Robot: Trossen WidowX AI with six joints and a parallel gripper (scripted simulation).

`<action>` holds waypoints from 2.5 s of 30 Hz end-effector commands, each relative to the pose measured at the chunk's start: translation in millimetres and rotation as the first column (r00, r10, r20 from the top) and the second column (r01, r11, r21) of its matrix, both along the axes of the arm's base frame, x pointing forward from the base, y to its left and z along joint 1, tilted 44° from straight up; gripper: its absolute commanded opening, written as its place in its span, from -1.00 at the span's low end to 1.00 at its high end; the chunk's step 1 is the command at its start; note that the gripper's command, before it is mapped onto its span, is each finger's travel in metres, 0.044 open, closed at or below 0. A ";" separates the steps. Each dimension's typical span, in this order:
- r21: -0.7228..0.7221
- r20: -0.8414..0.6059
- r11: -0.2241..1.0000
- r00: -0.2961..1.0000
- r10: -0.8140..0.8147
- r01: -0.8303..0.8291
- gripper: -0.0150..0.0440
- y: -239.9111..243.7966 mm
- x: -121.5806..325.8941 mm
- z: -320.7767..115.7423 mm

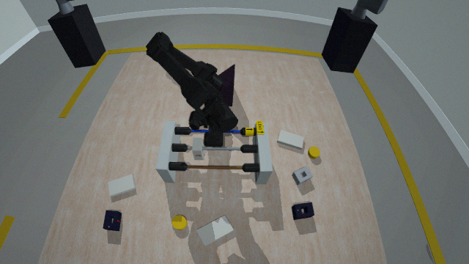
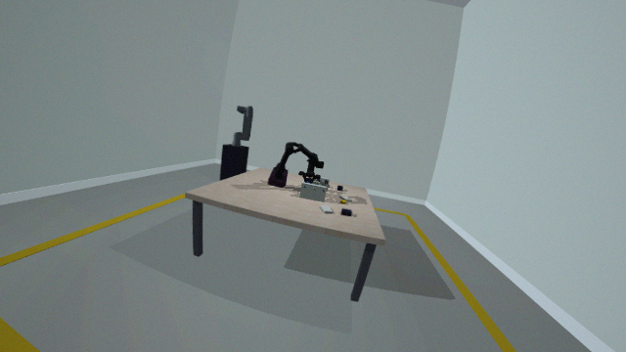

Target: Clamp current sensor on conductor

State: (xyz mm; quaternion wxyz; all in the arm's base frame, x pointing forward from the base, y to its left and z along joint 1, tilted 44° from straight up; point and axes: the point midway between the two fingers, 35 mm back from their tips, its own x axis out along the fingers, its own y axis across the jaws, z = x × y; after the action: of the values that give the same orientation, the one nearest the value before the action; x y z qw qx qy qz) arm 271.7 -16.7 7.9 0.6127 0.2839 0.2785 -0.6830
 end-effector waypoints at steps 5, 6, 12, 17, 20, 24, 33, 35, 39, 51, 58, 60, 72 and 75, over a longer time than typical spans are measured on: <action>0.001 0.000 1.000 1.000 -0.002 0.002 -0.49 5.7 -0.8 -5.6; 0.001 0.000 1.000 1.000 -0.002 0.002 -0.49 6.9 -0.7 -6.7; 0.002 0.000 1.000 1.000 -0.001 0.001 -0.49 13.8 -0.4 -13.1; 0.002 0.000 1.000 1.000 -0.001 0.001 -0.49 14.6 -0.4 -13.8; 0.002 0.000 1.000 1.000 -0.001 0.001 -0.49 14.6 -0.4 -13.8; 0.002 0.000 1.000 1.000 -0.001 0.001 -0.49 14.5 0.7 -13.8; 0.000 -0.001 1.000 1.000 0.000 0.000 -0.49 11.0 0.1 -17.3; 0.001 0.002 1.000 1.000 -0.002 0.002 -0.40 12.9 0.9 -15.2; 0.001 0.002 1.000 1.000 -0.002 0.002 -0.05 12.9 0.9 -15.2; 0.001 0.002 1.000 1.000 -0.002 0.002 0.38 12.9 0.9 -15.2; 0.001 0.002 1.000 1.000 -0.002 0.002 0.38 12.9 0.9 -15.2; 0.001 0.002 1.000 1.000 -0.002 0.002 0.38 12.9 0.9 -15.2; 0.001 0.002 1.000 1.000 -0.002 0.002 0.38 12.9 0.9 -15.2; 0.001 0.002 1.000 1.000 -0.002 0.002 0.38 12.9 0.9 -15.2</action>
State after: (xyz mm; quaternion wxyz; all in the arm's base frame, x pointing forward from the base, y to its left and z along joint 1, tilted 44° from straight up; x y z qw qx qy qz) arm 272.7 -3.7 -7.5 0.6128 0.2850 0.2785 -0.6824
